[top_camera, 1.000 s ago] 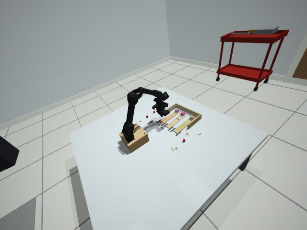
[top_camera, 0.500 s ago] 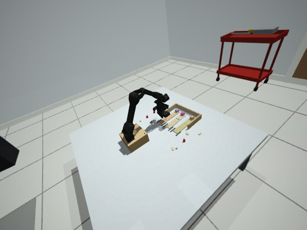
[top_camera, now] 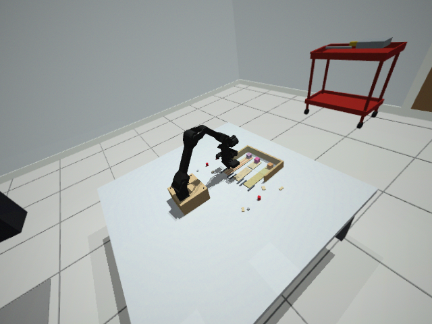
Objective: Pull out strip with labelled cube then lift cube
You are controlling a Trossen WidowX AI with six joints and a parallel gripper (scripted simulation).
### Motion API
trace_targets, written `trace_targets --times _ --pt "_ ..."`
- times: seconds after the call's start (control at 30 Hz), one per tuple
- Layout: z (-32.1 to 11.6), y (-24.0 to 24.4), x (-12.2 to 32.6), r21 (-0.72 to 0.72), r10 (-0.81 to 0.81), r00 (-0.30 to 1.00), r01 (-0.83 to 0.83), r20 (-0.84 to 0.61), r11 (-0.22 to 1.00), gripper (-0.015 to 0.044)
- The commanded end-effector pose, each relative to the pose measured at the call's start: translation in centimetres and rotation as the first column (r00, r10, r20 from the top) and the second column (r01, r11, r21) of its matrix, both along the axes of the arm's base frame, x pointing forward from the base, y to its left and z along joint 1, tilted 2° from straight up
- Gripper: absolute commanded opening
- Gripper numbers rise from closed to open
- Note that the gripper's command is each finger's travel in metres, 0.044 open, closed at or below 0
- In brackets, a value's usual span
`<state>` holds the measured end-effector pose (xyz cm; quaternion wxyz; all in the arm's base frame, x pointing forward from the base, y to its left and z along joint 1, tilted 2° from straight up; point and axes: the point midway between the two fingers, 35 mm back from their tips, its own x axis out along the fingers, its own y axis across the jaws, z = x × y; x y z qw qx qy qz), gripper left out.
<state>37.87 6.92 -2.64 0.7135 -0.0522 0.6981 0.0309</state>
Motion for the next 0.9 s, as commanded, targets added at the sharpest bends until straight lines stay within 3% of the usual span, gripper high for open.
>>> trace_targets --times 0.0,0.87 --pt "-1.1 0.1 -0.2 0.004 -0.003 1.0 0.003 -0.011 1.0 0.0" --pt "-2.5 0.2 -0.3 0.004 -0.003 1.0 0.003 -0.011 1.0 0.0"
